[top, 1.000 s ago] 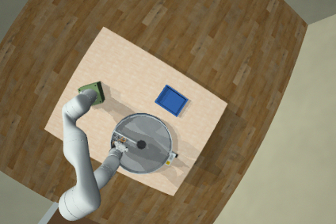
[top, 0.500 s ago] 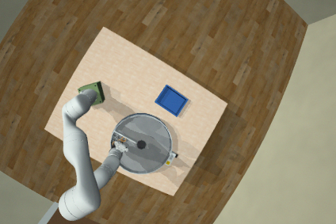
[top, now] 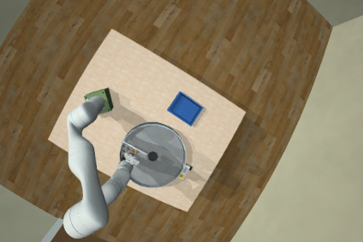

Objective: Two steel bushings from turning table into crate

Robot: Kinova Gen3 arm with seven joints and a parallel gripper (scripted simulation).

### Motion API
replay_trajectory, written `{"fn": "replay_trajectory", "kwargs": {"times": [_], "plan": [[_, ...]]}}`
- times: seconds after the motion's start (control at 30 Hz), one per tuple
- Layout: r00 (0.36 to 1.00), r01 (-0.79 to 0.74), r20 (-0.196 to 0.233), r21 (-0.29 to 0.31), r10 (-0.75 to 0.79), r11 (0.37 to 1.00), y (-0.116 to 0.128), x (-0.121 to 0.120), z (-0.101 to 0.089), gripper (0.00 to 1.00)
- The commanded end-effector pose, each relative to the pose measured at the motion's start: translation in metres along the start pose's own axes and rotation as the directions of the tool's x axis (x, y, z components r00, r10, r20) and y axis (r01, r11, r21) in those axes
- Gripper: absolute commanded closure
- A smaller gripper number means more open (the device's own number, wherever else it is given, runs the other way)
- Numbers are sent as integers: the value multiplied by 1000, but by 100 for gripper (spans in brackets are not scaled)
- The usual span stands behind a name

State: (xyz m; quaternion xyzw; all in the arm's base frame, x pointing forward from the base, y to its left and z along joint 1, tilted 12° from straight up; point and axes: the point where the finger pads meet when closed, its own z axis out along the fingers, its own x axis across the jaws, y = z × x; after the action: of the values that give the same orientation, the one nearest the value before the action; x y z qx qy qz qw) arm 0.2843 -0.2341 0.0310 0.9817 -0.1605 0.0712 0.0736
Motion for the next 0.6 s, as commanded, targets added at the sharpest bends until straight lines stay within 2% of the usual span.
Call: {"fn": "replay_trajectory", "kwargs": {"times": [0.0,0.23,0.57], "plan": [[1000,0,-1,0,0,1000,0,0,0,100],[1000,0,-1,0,0,1000,0,0,-8,100],[1000,0,-1,0,0,1000,0,0,-8,100]]}}
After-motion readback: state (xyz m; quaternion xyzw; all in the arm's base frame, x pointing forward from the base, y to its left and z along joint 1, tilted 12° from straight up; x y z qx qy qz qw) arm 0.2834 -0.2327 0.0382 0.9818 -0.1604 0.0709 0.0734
